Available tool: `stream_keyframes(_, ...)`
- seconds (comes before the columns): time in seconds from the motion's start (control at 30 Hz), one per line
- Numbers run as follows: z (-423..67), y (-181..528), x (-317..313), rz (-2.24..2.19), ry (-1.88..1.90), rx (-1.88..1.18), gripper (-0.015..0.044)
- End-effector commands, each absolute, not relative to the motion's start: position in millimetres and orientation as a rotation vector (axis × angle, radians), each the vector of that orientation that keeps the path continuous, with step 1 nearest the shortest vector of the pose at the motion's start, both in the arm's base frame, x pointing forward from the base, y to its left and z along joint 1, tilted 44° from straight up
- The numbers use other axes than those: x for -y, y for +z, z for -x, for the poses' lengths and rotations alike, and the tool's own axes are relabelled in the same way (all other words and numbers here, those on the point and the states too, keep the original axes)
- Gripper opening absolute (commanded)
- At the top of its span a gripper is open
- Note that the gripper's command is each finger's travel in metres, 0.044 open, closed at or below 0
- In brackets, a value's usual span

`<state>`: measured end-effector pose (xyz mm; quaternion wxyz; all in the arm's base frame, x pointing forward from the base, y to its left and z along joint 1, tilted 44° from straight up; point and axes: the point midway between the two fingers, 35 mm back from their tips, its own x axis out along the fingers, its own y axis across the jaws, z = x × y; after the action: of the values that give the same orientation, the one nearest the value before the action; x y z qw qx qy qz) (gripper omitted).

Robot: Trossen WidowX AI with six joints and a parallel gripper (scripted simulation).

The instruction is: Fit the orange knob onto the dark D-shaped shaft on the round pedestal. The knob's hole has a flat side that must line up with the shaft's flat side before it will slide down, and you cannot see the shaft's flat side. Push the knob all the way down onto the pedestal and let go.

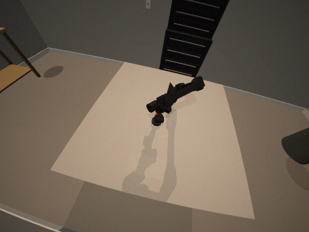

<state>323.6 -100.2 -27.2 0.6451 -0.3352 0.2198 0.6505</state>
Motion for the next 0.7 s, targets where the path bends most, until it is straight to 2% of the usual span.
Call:
stream_keyframes(0.0, -321.7, -25.2, 98.3, 0.778, 1.481, -0.490, 0.0000)
stream_keyframes(0.67, -321.4, -23.9, 98.1, 0.778, 1.481, -0.490, 0.0000)
